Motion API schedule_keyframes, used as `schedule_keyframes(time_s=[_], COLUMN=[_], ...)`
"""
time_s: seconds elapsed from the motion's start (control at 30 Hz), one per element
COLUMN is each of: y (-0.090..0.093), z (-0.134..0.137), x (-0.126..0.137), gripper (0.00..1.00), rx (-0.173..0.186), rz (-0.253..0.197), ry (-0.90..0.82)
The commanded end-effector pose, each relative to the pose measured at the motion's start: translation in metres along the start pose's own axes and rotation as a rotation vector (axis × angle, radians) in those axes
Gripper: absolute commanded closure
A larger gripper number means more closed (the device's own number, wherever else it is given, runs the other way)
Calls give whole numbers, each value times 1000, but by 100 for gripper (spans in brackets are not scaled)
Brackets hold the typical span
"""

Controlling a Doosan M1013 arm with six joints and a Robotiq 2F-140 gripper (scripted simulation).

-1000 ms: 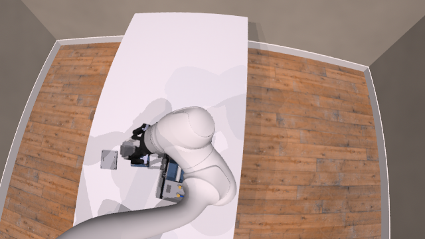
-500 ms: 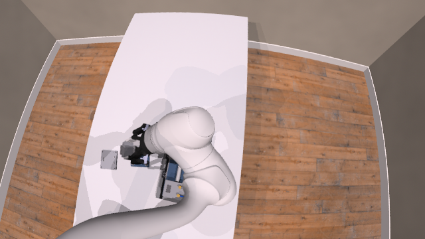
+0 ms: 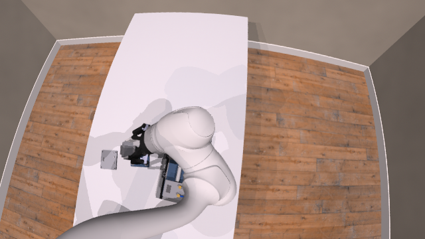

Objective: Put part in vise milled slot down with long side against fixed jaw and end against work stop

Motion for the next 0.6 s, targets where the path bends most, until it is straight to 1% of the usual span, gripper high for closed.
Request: schedule_keyframes(time_s=[0.0,0.57], y=[-1,-5], z=[0,0], x=[1,5], gripper=[100,100], rx=[0,0], rz=[0,0], ry=[0,0])
Point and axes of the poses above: the point where the finger pads meet when closed, its own y axis out along the fingers, its own z axis across the jaws, x = y × z, the point moved 10 cm from there along -y, back along the fingers
